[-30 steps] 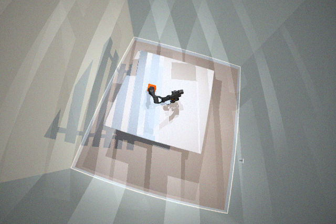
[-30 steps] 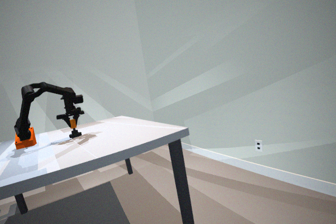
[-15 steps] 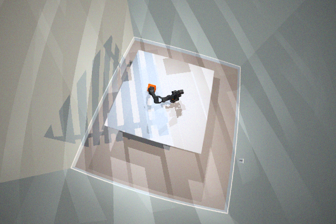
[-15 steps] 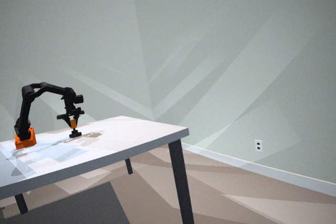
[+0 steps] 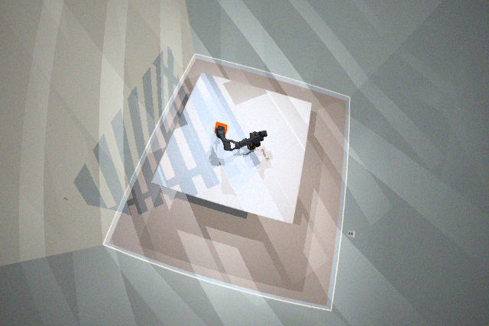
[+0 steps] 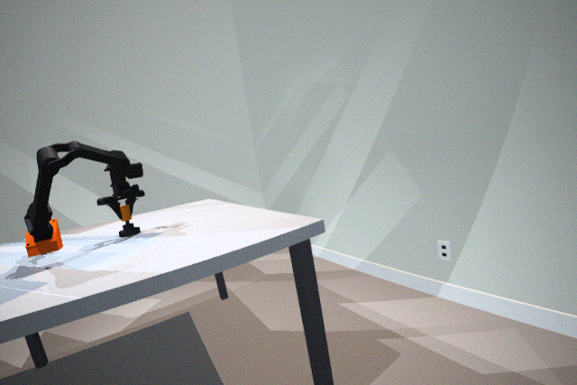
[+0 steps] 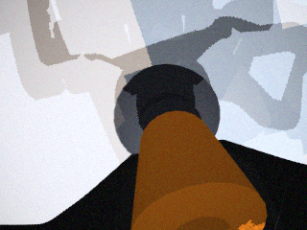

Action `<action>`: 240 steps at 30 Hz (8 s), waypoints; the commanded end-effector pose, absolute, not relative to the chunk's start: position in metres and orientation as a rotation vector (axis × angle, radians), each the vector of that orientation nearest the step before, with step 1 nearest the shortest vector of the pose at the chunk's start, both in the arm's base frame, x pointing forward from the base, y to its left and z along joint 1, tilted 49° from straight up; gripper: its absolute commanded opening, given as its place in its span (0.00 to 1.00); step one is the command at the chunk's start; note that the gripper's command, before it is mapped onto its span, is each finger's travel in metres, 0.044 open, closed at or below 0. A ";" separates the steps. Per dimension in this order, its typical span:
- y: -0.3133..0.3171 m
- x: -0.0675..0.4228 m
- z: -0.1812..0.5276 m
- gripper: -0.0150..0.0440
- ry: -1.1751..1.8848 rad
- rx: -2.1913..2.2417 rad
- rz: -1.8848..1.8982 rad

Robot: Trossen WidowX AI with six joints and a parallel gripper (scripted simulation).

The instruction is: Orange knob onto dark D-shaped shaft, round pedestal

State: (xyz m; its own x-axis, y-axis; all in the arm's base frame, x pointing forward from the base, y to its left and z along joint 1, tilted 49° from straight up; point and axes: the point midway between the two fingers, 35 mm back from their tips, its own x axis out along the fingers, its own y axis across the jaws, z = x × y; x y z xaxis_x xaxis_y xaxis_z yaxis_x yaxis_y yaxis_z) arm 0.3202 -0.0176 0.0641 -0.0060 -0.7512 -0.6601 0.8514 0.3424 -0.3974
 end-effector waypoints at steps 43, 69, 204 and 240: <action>-0.016 0.320 0.069 0.25 0.802 0.294 -1.364; -0.014 0.324 0.067 0.25 0.659 0.458 -1.450; -0.014 0.321 0.067 0.25 0.308 0.824 -1.607; -0.018 0.322 0.064 0.25 0.186 0.940 -1.645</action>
State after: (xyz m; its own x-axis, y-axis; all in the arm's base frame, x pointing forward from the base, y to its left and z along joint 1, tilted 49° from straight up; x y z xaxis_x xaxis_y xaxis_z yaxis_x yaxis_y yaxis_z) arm 0.3216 -0.0177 0.0642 -0.0061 -0.7509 -0.6604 0.8796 -0.3182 0.3536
